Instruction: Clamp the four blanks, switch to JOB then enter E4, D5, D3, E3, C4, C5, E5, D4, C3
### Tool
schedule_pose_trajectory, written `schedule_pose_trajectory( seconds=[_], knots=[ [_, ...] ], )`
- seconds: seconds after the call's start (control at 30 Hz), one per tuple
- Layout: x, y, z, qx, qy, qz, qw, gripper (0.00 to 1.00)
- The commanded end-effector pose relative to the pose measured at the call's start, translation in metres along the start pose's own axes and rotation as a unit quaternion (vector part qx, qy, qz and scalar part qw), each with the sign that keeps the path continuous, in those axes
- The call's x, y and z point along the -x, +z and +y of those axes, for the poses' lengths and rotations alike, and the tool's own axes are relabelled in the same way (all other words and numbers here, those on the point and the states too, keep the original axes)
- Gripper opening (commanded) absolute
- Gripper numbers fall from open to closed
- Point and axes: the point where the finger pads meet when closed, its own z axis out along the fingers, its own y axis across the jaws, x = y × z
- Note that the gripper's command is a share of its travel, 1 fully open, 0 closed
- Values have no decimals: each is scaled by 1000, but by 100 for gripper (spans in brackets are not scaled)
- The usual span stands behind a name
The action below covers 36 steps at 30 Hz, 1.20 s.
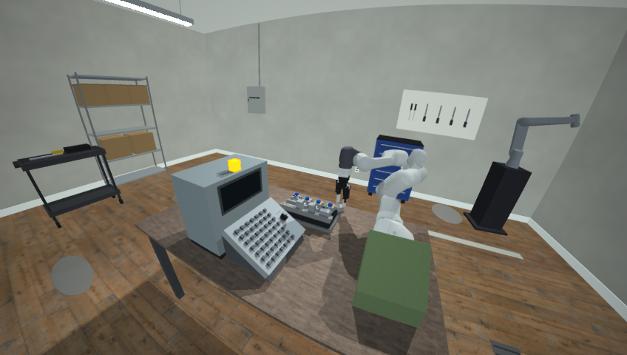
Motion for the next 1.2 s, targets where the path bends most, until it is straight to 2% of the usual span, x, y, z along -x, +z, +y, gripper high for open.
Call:
schedule_pose_trajectory(
  seconds=[0.0, 1.17],
  knots=[
    [-4, 6, 5, 8, -2, 5, 1000, 40],
    [-4, 11, 5, 8, -2, 5, 1000, 40]
  ],
)
